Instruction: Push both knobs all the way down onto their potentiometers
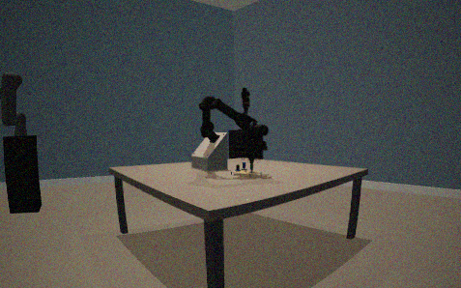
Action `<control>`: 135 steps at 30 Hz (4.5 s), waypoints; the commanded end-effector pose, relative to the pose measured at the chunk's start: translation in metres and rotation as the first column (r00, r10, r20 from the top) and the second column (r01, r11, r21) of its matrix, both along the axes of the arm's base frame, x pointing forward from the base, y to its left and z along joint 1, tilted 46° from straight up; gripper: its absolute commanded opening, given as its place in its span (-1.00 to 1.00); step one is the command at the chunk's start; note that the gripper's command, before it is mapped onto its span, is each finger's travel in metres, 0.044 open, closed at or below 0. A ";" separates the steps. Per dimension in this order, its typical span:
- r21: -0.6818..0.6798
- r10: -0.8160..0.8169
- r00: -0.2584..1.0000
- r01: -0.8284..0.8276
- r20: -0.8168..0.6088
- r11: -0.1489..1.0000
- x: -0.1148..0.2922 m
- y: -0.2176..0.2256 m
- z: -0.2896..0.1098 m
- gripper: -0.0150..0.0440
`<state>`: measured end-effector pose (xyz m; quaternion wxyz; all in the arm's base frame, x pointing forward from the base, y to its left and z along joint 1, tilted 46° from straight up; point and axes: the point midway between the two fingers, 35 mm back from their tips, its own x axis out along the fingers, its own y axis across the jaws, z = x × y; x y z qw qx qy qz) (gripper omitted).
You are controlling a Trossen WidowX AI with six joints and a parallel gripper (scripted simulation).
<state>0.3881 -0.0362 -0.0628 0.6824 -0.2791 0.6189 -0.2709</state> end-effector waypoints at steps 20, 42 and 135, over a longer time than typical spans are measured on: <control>-0.002 -0.026 1.000 0.026 0.004 1.000 0.001 -0.014 -0.010 -0.49; -0.002 -0.026 1.000 0.026 0.004 1.000 0.001 -0.015 -0.011 -0.49; -0.003 -0.023 1.000 0.023 -0.011 1.000 -0.062 0.012 0.018 0.84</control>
